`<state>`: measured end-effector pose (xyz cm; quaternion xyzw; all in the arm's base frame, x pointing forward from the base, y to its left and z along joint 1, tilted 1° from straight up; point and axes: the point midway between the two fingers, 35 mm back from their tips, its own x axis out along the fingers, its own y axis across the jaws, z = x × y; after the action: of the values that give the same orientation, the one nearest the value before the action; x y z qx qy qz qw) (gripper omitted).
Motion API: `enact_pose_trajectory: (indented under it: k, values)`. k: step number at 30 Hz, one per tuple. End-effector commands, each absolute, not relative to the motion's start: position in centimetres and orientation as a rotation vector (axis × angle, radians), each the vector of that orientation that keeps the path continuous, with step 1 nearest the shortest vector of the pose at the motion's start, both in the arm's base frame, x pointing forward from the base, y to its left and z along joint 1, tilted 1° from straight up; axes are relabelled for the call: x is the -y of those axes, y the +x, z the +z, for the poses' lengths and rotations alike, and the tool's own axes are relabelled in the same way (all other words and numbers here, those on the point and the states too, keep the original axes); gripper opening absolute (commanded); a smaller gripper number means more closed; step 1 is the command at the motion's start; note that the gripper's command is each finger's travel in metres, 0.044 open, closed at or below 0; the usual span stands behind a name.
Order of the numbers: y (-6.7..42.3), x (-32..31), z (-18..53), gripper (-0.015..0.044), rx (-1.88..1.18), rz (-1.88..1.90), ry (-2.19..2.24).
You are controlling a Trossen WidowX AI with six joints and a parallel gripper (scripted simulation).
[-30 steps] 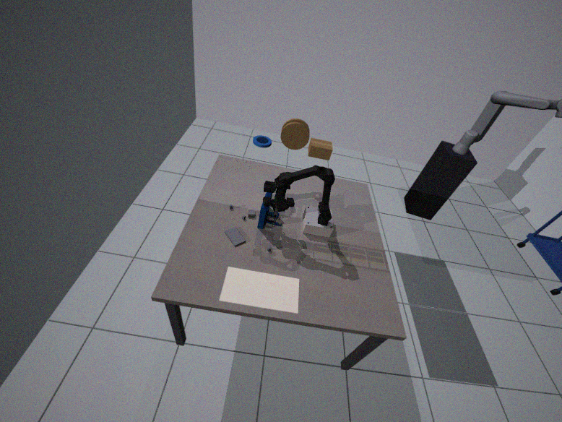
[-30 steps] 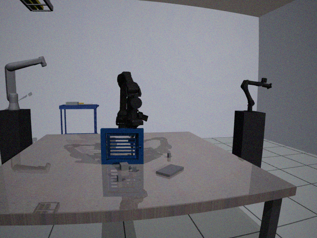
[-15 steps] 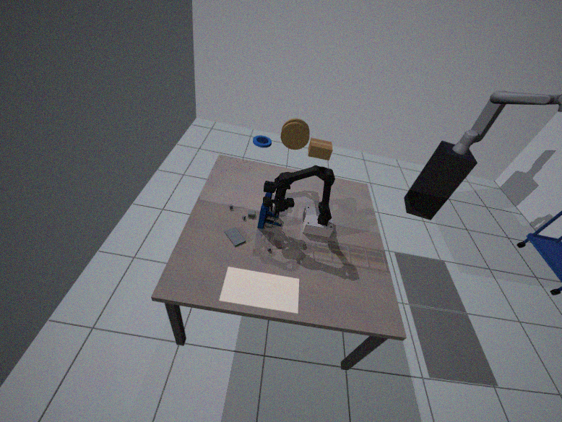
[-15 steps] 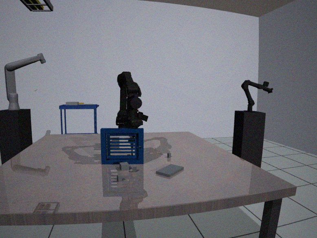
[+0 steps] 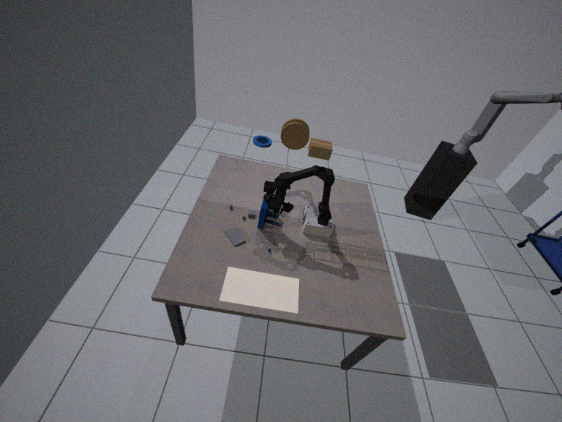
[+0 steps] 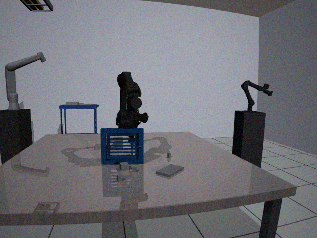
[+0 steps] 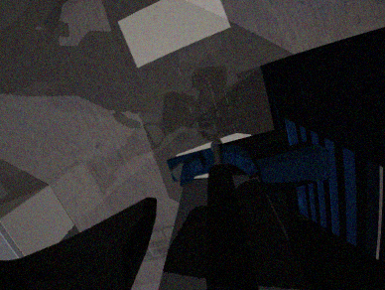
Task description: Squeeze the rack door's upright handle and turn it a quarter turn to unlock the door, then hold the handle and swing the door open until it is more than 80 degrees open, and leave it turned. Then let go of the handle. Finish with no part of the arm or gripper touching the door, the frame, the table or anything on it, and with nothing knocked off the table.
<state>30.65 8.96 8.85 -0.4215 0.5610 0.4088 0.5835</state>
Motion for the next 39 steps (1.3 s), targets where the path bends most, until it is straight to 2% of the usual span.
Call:
enact_pose_trajectory:
  k: [1, 20, 39]
  values:
    - [30.65, -8.93, 8.84, 0.0294, -1.371, 0.818, -0.846]
    - [30.65, -8.93, 8.85, 0.0294, -1.532, 0.103, -0.104]
    - [30.65, -8.93, 8.85, 0.0294, -1.444, -0.616, 0.642]
